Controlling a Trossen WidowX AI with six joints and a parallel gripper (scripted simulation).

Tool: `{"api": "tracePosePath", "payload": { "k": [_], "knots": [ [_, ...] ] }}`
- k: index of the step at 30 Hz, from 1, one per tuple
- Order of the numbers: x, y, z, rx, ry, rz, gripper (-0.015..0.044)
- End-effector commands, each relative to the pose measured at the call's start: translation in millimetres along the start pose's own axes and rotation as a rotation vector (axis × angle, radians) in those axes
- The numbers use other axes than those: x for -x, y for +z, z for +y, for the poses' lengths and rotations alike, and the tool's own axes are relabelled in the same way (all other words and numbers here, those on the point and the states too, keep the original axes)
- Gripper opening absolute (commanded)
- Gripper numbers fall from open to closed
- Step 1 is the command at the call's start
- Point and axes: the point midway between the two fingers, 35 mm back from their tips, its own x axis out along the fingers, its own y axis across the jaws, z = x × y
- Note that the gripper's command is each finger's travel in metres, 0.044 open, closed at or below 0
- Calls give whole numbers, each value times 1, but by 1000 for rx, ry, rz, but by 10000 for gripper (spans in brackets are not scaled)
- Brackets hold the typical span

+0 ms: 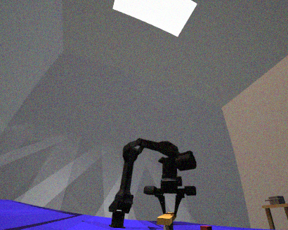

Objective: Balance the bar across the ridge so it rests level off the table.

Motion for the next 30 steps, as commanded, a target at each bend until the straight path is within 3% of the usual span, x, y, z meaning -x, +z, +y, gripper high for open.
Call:
{"api": "tracePosePath", "payload": {
  "k": [1,30],
  "knots": [
    [-2,0,-1,1,-4,1,0],
    [-5,0,-1,1,-4,1,0]
  ]
}}
